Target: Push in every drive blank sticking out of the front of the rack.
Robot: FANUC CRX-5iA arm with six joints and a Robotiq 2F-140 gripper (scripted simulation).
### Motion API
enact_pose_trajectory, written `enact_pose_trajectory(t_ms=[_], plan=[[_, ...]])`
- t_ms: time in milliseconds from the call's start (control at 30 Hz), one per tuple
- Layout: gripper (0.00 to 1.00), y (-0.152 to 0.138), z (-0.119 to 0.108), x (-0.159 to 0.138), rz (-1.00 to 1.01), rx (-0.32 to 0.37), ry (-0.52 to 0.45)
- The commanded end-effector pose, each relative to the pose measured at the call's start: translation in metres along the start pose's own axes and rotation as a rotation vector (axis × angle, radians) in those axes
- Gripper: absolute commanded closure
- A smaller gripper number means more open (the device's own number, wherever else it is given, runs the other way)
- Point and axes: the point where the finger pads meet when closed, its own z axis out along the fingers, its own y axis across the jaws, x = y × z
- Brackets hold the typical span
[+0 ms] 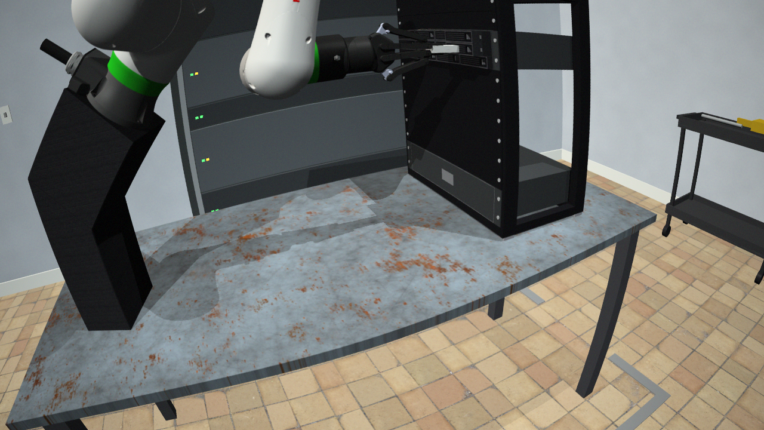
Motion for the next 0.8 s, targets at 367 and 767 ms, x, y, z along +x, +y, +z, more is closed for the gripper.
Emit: enact_pose_trajectory(t_ms=[367, 767], plan=[[0.90, -0.0005, 0.0000, 0.0000, 0.000, 0.001, 0.000], [0.90, -0.0005, 0.0074, 0.0000, 0.000, 0.001, 0.000]])
